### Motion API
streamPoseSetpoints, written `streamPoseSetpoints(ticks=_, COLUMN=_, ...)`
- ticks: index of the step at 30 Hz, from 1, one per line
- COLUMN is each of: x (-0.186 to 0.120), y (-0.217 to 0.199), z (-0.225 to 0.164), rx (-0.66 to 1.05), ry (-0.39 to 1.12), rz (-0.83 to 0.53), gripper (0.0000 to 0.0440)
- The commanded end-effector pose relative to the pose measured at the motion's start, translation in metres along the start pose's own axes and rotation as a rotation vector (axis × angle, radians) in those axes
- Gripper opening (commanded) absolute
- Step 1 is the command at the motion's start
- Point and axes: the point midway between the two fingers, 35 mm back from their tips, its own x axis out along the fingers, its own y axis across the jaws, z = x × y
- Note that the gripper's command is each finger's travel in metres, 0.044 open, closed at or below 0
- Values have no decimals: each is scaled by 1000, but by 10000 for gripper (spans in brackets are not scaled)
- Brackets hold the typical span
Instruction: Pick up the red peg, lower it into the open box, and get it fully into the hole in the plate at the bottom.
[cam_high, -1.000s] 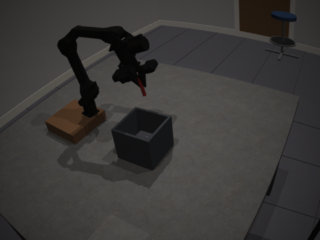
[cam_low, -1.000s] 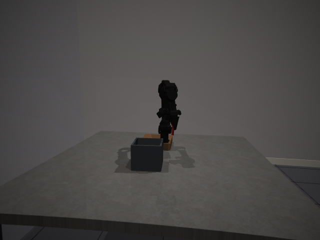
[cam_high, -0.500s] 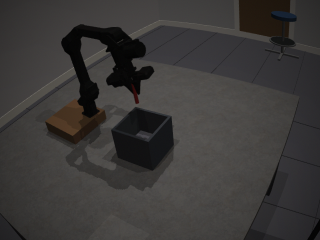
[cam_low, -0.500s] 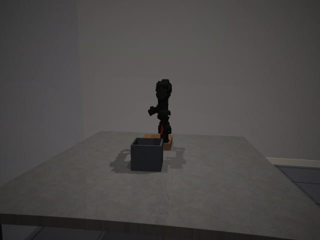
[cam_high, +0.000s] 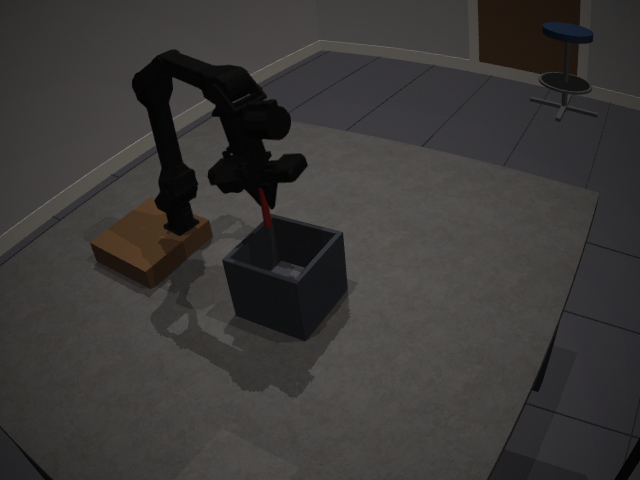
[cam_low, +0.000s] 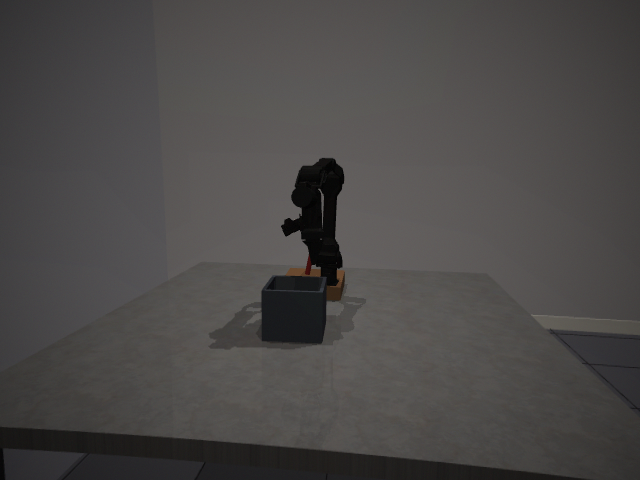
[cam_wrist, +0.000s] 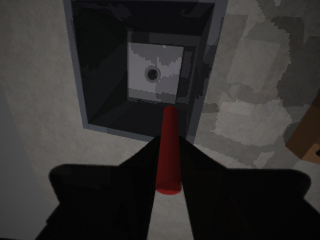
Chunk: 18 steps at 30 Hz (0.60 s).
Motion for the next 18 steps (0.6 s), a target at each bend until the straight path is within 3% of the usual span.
streamPoseSetpoints(ticks=1, x=7, y=3, z=10, rx=0, ry=11, rz=-17, gripper=0)
streamPoseSetpoints(ticks=18, x=50, y=12, z=36, rx=-14, ry=49, rz=-65, gripper=0)
